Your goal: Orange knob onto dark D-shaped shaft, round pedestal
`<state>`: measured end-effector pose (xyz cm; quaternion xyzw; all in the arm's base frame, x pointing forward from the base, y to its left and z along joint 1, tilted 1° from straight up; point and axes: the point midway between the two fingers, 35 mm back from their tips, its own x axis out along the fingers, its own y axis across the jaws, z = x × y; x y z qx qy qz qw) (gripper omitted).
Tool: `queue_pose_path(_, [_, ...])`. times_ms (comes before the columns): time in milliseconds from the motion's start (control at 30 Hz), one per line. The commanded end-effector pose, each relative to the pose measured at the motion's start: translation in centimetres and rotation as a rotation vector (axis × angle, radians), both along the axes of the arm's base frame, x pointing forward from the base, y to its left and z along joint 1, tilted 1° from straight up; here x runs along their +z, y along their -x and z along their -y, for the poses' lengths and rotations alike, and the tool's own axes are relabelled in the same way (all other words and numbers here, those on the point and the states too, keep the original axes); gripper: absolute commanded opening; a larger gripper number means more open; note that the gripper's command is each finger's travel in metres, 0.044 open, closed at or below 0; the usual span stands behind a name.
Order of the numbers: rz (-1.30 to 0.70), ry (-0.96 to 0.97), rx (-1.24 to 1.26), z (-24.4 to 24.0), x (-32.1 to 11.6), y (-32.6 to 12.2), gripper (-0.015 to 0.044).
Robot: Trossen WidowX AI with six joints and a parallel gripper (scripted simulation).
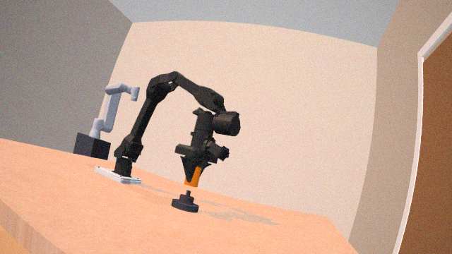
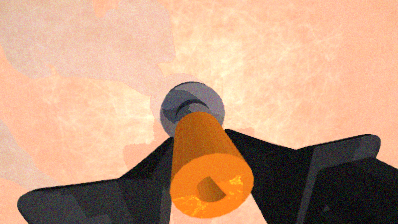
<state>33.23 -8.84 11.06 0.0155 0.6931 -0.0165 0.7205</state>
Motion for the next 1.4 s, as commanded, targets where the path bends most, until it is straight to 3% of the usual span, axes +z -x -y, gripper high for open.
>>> queue_pose_path(0, [-0.011,0.0,0.006,0.0,-1.16,0.22,0.0])
queue_pose_path(1367, [-0.011,0.0,0.0,0.05,-1.77,0.22,0.0])
